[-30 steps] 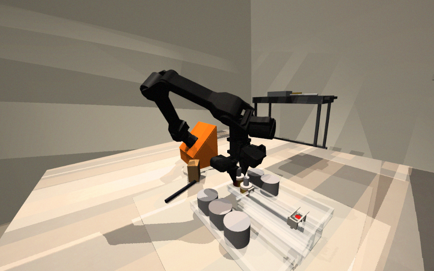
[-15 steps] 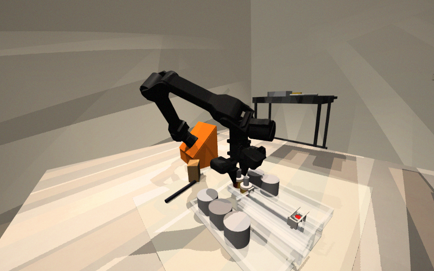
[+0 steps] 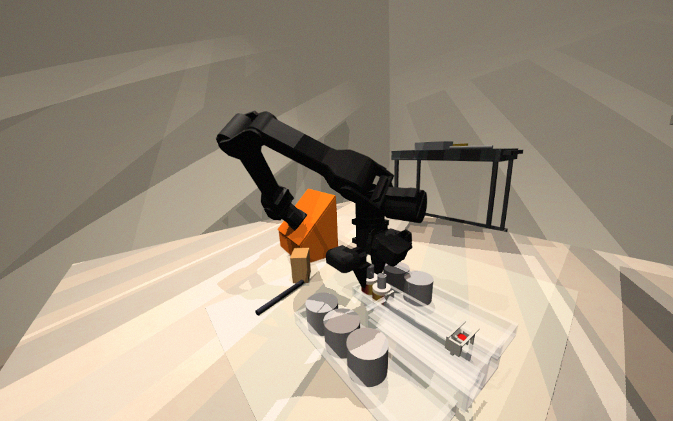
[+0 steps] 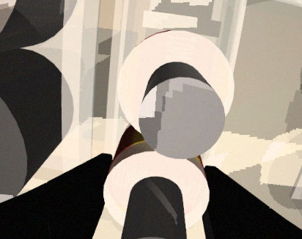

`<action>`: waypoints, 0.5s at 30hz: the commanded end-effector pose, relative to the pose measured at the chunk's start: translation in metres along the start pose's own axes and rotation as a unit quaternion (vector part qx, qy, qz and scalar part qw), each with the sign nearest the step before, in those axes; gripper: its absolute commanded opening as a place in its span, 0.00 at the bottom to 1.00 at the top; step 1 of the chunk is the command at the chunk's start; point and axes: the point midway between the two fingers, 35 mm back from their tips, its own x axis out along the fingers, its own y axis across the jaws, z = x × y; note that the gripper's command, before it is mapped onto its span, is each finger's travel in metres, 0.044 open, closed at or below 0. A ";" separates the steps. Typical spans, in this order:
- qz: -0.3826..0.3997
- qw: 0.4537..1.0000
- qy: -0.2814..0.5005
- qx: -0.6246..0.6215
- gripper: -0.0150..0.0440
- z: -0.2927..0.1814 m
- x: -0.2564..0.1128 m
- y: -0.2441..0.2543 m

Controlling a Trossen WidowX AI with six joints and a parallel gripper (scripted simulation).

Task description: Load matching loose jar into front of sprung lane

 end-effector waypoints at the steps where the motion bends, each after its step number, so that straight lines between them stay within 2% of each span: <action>1: -0.006 1.000 -0.006 0.005 0.25 0.003 0.003 -0.003; 15: -0.006 1.000 -0.006 0.005 0.25 0.002 0.008 -0.003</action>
